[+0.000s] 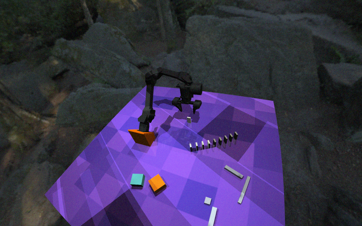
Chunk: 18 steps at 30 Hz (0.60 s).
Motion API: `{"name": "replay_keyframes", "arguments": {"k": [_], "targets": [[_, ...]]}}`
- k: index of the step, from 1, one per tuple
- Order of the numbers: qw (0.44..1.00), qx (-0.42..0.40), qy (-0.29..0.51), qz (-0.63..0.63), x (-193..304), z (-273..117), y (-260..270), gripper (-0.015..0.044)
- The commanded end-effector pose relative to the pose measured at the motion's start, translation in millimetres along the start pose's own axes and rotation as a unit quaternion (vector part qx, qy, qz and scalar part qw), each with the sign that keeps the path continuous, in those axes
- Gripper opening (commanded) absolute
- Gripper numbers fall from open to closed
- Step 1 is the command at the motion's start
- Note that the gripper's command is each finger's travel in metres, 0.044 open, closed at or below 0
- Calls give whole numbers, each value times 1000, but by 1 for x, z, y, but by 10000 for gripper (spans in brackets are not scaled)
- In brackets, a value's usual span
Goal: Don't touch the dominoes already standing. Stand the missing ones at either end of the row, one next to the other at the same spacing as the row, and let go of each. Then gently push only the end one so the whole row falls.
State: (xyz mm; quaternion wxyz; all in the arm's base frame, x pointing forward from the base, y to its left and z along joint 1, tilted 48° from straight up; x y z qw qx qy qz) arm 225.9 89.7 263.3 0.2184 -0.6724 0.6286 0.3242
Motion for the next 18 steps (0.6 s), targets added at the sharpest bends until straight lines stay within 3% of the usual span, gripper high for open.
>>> {"name": "replay_keyframes", "arguments": {"k": [1, 11, 18], "targets": [[1000, -8, -13, -7, -2, -2, -1, 440], [1000, -7, -14, -8, -3, 58, 0, 440], [1000, -7, -15, -8, -5, 67, 0, 440]]}}
Point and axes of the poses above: the point midway between the two fingers, 35 mm back from their tips, its own z axis out along the fingers, its own y axis across the jaws, x = y × z, the point moved 10 cm from there along -z, back along the fingers, and after that the axes turned 6 degrees about z, right-handed, at the moved point
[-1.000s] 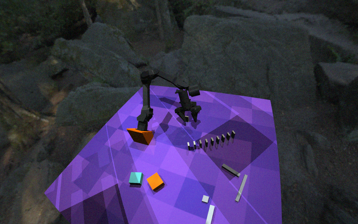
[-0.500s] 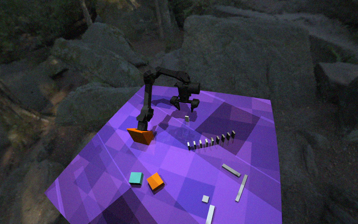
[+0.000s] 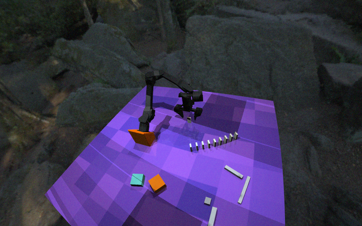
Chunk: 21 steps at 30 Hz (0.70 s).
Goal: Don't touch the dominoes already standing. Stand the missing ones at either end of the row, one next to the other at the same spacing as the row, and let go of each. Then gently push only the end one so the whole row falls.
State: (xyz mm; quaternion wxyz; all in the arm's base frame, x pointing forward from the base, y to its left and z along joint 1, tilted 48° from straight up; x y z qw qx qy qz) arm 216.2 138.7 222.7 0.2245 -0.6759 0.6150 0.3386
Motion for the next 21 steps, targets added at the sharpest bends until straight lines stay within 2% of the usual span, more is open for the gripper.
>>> {"name": "replay_keyframes", "arguments": {"k": [1, 8, 21], "targets": [[1000, 3, 1, 2, 1, 5, 1, 440], [1000, 3, 0, 2, 1, 13, 1, 440], [1000, 3, 0, 2, 1, 13, 1, 107]]}}
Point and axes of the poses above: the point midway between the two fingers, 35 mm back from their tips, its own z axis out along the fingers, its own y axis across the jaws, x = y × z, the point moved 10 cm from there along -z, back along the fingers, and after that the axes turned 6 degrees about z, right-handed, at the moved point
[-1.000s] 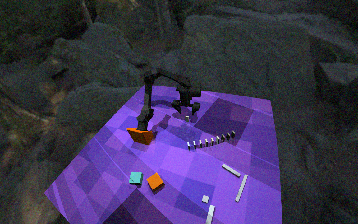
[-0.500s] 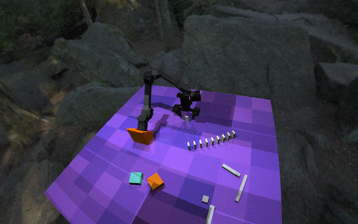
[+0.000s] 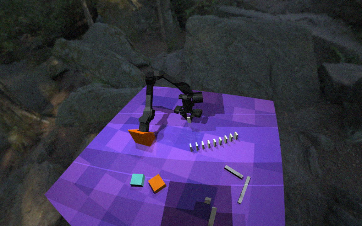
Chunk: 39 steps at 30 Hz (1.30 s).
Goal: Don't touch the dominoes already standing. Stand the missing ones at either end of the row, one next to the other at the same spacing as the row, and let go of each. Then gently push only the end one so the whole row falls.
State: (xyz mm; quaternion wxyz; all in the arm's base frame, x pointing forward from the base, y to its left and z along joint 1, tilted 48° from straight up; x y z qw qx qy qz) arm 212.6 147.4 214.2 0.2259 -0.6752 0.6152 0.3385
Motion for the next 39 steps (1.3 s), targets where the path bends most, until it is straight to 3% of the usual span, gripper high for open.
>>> {"name": "replay_keyframes", "arguments": {"k": [1, 10, 12, 20, 24, 30, 39], "targets": [[1000, 1, 1, 2, 0, 0, 0, 107], [1000, 7, 2, 0, 0, -2, -1, 107], [999, 41, 6, -9, 2, -17, -7, 107], [999, 41, 11, 12, 3, -75, -5, 107], [999, 41, 1, 32, 1, -125, 8, 107], [998, 41, -2, 38, 2, -132, 10, 107], [968, 37, 5, 249, 82, -139, -46, 107]]}}
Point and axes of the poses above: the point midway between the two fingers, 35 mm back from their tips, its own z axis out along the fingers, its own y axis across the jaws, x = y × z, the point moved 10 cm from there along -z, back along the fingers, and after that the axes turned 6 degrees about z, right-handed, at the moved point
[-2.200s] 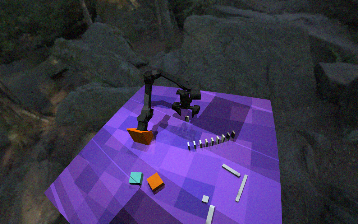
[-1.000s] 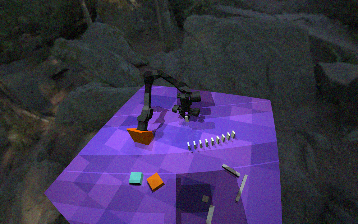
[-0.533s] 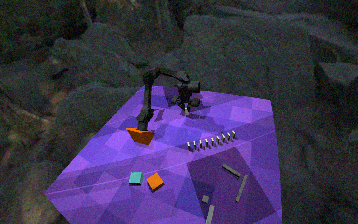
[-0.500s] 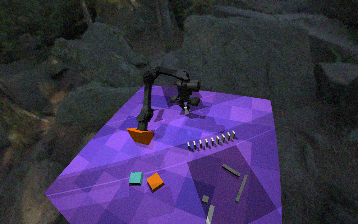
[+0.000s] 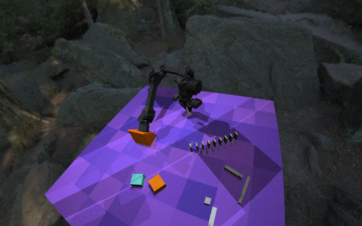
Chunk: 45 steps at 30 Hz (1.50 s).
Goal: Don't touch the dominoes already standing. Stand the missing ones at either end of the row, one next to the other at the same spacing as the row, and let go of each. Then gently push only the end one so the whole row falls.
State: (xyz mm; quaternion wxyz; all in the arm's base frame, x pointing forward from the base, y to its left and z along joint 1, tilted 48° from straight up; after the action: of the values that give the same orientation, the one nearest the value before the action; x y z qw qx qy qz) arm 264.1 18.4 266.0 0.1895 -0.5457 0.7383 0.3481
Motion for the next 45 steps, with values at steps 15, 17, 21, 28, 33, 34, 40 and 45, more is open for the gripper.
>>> {"name": "replay_keyframes", "arguments": {"k": [15, 17, 21, 28, 33, 34, 40, 45], "targets": [[938, -27, 26, 346, 147, 15, -114, 107], [938, -26, 26, 346, 147, 26, -116, 107], [938, -24, 27, 346, 147, 46, -117, 107], [938, -24, 26, 346, 148, 82, -116, 107], [938, -25, 26, 345, 148, 106, -112, 107], [938, -26, 25, 345, 149, 111, -111, 107], [938, -28, 24, 345, 150, 136, -104, 107], [938, -29, 24, 345, 150, 137, -104, 107]]}}
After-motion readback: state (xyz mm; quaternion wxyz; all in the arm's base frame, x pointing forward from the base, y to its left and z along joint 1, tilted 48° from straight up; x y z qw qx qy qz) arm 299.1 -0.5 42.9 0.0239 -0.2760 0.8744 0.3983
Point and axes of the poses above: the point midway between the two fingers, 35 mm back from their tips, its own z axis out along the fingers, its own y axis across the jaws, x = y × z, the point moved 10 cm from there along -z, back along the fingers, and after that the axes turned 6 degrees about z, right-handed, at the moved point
